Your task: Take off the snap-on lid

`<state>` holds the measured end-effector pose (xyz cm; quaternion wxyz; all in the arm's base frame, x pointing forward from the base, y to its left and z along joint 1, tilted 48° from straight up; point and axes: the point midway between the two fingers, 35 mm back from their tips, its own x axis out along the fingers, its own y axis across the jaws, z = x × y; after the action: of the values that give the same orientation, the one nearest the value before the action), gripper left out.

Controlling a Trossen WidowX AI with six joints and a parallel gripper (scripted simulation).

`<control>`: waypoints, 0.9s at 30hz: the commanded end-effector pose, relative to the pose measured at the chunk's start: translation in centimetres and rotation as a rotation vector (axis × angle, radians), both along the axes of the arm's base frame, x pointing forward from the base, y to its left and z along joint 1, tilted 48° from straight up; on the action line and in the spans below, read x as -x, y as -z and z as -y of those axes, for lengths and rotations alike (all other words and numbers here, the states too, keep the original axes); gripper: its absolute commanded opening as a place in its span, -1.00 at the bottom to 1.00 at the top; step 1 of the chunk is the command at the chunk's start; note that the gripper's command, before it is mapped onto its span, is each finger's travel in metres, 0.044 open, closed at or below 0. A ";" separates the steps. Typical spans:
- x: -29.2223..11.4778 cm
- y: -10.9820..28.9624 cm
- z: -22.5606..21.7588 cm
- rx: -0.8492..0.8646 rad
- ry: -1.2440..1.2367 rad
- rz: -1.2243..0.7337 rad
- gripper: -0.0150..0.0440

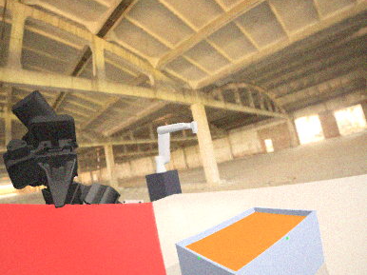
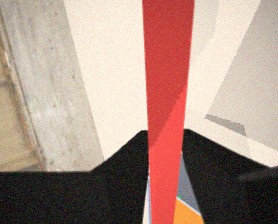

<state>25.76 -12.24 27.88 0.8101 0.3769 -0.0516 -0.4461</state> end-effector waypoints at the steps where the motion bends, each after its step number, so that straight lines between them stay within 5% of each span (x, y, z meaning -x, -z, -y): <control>1: 0.1 -0.1 0.1 0.002 -0.009 0.011 -0.49; 27: 0.4 1.2 1.7 0.003 -0.009 0.012 -0.49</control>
<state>25.42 -13.84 26.51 0.8099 0.3777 -0.0527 -0.4457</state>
